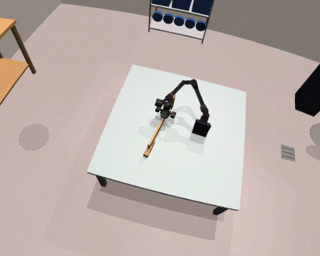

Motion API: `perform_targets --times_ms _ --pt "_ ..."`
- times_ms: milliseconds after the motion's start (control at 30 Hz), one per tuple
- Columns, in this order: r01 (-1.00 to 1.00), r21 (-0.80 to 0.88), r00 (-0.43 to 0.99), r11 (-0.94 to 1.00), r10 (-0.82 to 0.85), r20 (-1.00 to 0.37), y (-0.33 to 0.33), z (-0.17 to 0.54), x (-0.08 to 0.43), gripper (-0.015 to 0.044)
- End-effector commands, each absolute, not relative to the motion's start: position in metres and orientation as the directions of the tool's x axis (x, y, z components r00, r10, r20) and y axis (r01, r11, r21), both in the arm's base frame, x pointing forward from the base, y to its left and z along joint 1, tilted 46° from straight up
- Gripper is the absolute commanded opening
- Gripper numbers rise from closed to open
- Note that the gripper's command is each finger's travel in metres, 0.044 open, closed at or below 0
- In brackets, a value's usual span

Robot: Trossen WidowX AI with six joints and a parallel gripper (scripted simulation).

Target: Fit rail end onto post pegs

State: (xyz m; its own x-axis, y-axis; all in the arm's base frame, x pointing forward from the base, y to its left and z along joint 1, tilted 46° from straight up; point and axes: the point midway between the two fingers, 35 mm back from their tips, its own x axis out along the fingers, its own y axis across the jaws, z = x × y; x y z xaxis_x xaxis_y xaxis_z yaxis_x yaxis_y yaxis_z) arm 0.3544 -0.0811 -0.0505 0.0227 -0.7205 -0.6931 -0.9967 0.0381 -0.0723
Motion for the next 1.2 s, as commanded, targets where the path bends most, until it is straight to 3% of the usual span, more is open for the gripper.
perform_targets --times_ms 0,1167 --pt "-0.997 -0.073 0.029 0.03 -0.721 -0.692 -0.077 -0.047 0.356 0.0" --pt "-0.997 -0.073 0.029 0.03 -0.721 -0.693 -0.065 -0.035 0.359 0.0"
